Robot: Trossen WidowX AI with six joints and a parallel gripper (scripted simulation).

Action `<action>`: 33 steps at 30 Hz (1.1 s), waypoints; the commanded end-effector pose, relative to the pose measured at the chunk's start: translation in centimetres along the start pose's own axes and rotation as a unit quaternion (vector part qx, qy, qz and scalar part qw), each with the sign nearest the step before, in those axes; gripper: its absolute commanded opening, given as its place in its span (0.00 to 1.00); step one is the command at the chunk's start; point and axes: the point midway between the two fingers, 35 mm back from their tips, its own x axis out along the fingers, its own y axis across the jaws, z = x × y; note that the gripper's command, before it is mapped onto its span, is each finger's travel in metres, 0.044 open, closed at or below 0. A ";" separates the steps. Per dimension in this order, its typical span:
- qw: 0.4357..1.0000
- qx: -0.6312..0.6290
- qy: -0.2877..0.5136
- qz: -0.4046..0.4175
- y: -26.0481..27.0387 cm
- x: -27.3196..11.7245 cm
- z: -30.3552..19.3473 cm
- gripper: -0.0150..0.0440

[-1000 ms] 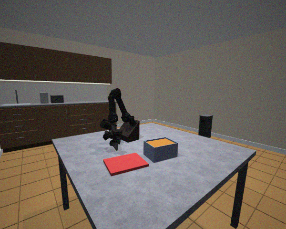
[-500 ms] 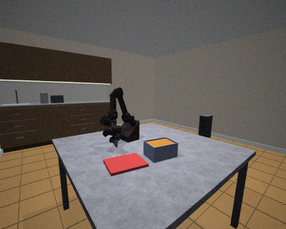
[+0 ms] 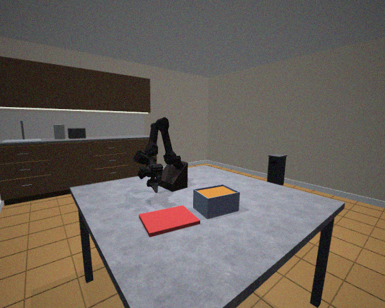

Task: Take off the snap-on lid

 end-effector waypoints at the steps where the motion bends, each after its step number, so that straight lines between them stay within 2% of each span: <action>1: 1.000 -0.003 -0.003 0.003 0.6 -0.8 0.2 1.00; 12: 1.000 -0.003 -0.002 0.003 1.6 -2.6 0.2 1.00; 33: 1.000 -0.003 -0.002 0.003 1.2 -2.1 0.0 1.00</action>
